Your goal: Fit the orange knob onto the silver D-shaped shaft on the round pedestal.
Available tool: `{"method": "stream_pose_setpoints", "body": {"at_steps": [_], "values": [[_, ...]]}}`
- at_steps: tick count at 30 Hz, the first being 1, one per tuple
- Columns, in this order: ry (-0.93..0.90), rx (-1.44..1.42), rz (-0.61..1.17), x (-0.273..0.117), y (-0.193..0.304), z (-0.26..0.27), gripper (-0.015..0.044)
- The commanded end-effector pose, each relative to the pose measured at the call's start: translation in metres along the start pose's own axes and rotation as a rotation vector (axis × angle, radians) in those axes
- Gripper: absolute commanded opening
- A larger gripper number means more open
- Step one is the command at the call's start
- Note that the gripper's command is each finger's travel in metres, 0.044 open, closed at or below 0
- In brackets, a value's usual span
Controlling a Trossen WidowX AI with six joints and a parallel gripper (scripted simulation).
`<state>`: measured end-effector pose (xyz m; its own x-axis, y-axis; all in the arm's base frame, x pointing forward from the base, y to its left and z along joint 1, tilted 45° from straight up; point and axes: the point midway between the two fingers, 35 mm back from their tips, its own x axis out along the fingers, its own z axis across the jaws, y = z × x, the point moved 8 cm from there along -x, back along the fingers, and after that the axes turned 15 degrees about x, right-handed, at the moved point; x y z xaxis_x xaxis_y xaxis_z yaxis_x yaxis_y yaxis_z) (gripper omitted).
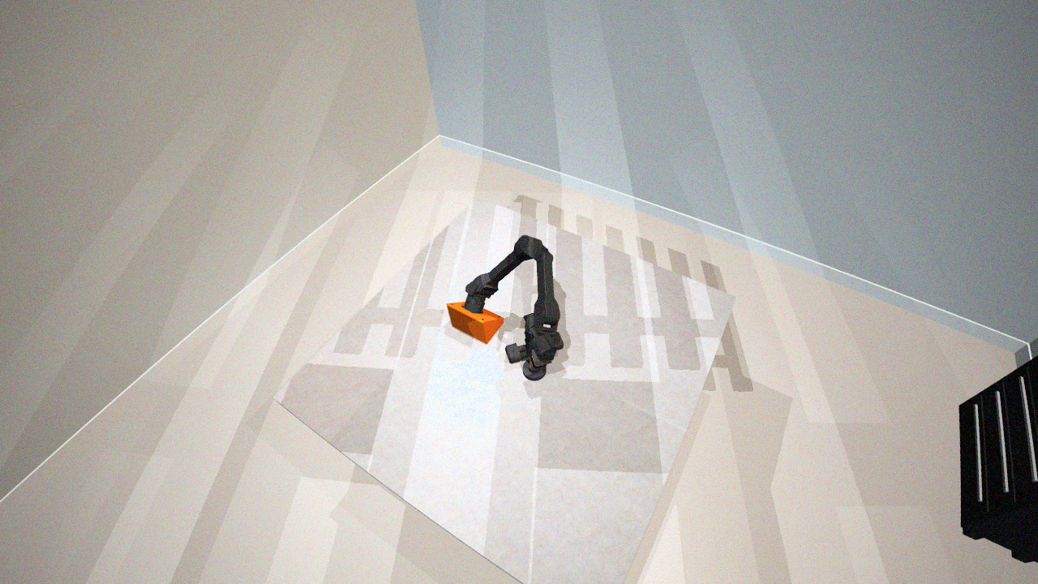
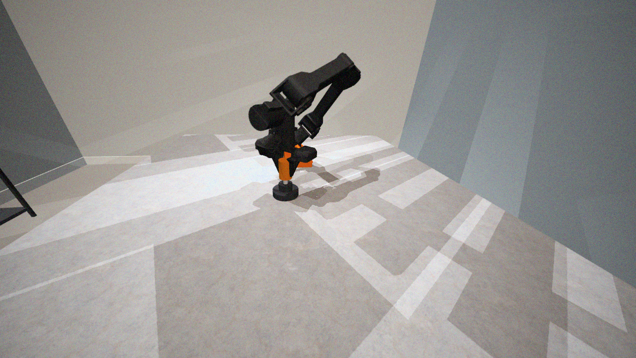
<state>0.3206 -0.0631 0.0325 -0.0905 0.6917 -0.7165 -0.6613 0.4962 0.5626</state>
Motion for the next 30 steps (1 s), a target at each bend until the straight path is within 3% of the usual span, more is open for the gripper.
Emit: {"method": "stream_pose_setpoints", "body": {"at_steps": [1,30], "values": [[-0.001,0.004,-0.001,0.001,-0.0004,-0.0009,0.0],[-0.001,0.004,-0.001,-0.0012,-0.0013,0.0003,0.0]]}}
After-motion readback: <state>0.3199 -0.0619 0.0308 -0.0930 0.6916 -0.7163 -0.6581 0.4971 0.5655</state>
